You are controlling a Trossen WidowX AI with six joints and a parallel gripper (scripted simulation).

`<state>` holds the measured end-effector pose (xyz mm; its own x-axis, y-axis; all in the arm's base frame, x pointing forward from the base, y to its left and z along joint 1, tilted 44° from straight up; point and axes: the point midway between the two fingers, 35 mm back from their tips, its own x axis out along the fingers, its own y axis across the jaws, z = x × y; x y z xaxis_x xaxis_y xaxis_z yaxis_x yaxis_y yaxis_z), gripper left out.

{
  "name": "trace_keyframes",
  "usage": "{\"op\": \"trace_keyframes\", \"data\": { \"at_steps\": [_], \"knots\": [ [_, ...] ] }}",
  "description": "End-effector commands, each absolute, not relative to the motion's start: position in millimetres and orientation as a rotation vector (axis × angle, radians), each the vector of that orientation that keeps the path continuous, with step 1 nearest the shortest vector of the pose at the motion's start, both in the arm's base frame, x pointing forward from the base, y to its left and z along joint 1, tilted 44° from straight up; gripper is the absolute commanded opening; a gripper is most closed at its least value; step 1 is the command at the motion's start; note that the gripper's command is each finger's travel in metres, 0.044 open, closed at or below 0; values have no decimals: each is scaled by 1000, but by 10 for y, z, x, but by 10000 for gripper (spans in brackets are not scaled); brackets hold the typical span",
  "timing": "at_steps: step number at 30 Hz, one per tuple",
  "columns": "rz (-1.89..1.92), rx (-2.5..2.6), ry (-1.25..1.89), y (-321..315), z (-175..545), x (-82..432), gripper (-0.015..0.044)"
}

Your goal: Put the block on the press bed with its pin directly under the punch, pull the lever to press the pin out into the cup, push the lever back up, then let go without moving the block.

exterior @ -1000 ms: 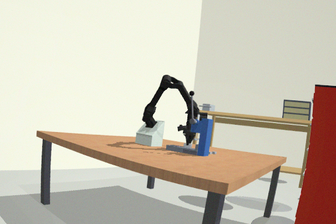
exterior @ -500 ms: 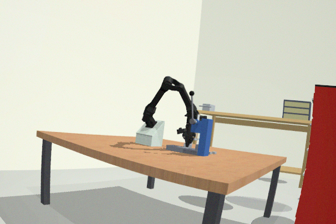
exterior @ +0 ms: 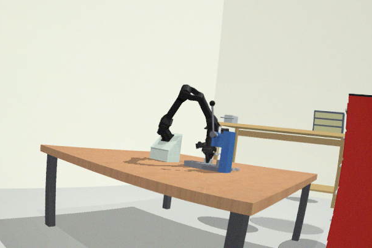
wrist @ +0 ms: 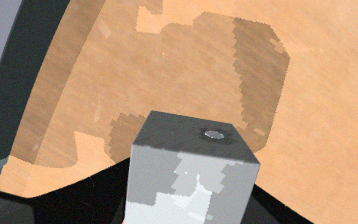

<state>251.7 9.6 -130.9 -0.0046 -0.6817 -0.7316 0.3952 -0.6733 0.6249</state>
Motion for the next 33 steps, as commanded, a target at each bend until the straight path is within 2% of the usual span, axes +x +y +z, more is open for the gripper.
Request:
{"op": "trace_keyframes", "data": {
  "at_steps": [1, 8, 11, 12, 20, 33],
  "knots": [
    [-1776, 1502, -307, 91, -1311, 2516, 130],
    [-1776, 1502, -307, 91, -1311, 2516, 84],
    [-1777, 1502, -307, 153, -1250, 2521, 5],
    [-1777, 1503, -306, 197, -1204, 2522, 0],
    [-1782, 1527, -328, 299, -1095, 2518, 0],
    [-1852, 1980, -781, 266, -1137, 2491, 0]
  ]
}}
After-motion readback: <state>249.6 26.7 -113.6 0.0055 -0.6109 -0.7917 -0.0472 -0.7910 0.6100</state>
